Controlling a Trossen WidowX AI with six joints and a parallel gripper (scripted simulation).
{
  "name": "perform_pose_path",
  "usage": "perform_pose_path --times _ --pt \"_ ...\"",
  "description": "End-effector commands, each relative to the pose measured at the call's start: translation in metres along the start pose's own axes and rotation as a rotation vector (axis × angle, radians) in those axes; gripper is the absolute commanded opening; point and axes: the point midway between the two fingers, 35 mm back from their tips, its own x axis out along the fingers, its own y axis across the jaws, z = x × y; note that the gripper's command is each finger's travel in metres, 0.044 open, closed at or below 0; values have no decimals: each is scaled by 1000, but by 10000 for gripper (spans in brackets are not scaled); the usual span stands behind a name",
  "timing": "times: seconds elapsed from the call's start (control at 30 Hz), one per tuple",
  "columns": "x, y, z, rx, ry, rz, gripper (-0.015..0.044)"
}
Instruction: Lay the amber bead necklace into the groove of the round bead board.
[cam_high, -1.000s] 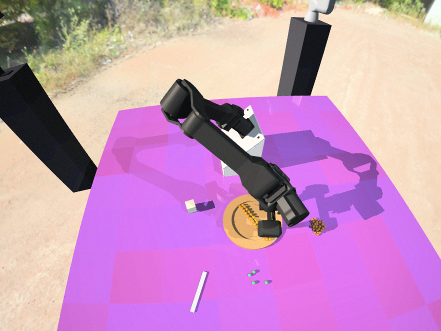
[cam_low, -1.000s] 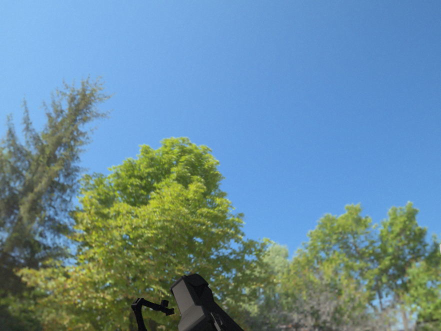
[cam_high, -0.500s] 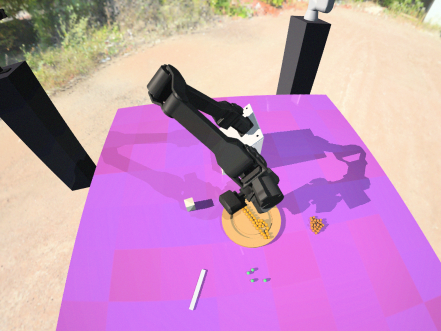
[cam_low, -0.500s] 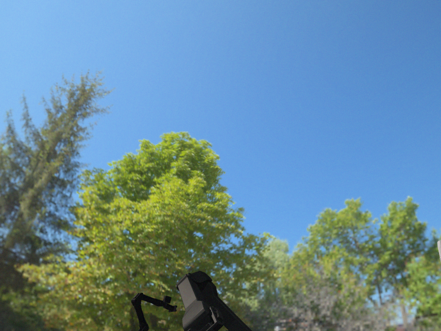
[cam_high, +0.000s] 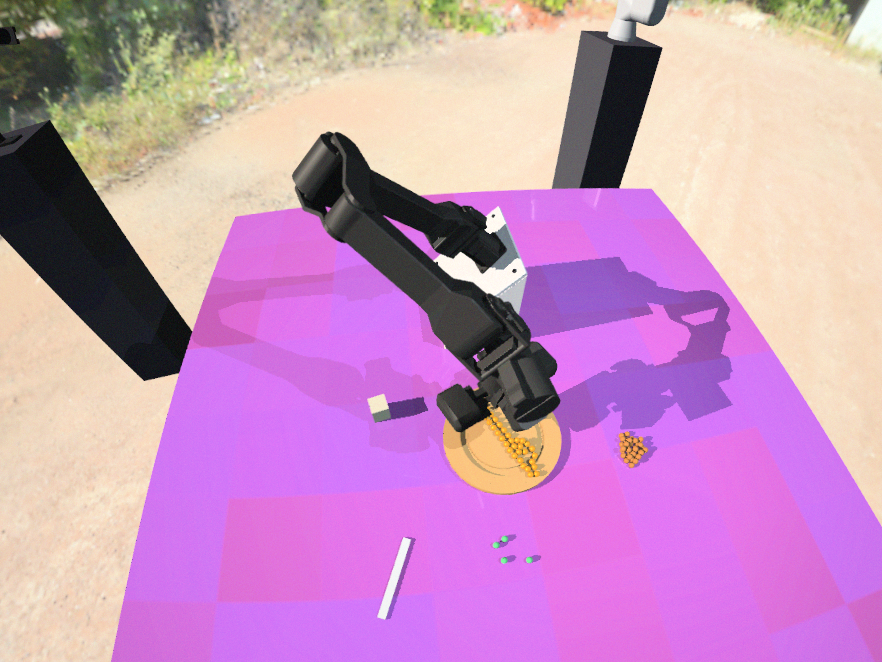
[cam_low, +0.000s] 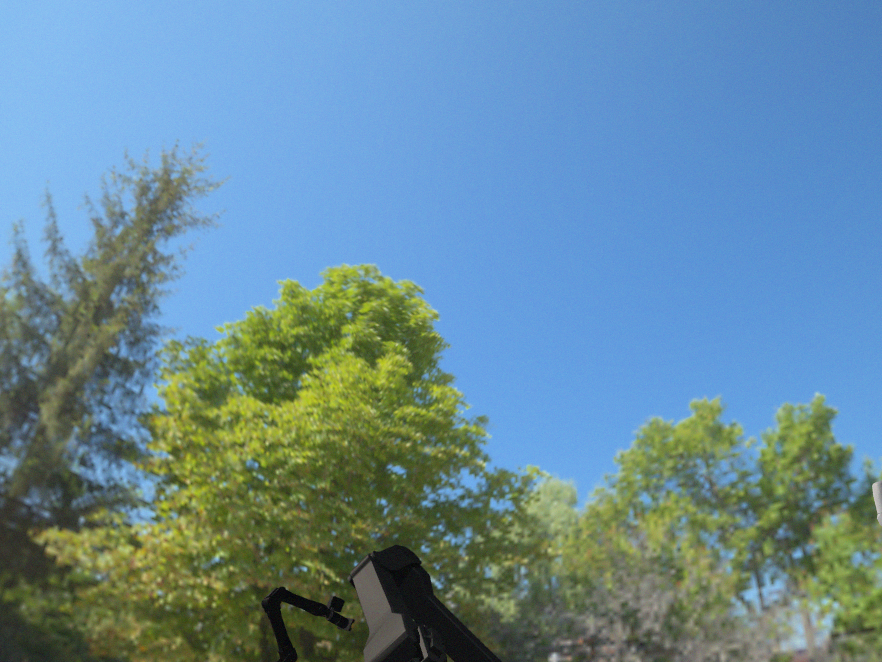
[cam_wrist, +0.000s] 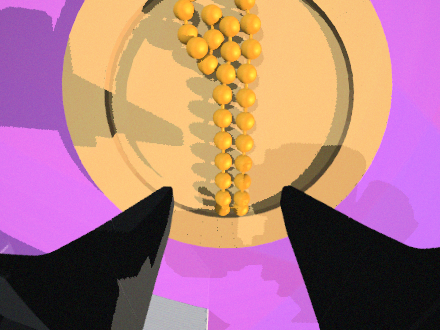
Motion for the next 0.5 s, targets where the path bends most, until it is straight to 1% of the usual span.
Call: perform_pose_path --times 0.0,0.47 --pt "7 1 -2 -4 8 1 250" --pt "28 1 -5 -8 18 -1 250"
